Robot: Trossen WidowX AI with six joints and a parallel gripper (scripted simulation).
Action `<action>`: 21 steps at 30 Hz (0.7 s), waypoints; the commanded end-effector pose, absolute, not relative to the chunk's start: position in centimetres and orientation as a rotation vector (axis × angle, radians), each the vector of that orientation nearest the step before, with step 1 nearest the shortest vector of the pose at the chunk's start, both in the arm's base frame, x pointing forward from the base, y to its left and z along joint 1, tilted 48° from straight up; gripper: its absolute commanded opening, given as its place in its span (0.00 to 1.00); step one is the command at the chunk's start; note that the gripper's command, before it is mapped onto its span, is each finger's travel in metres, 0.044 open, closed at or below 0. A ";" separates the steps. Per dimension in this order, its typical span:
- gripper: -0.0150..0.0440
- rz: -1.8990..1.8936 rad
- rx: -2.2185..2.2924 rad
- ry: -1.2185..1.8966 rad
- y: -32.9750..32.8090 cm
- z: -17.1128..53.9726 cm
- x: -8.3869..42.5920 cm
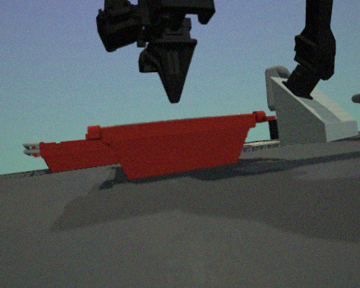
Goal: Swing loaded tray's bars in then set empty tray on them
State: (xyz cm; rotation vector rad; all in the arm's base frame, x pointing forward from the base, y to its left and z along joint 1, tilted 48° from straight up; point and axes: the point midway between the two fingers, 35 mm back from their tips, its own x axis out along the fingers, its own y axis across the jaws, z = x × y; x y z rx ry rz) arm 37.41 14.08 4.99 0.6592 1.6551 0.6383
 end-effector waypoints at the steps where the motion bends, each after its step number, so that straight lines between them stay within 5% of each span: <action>1: 0.25 0.638 0.659 1.655 14.1 5.0 37.4; 10: 0.25 0.638 0.659 1.655 14.1 5.0 37.4; 21: 0.74 0.634 0.656 1.655 11.9 6.9 38.2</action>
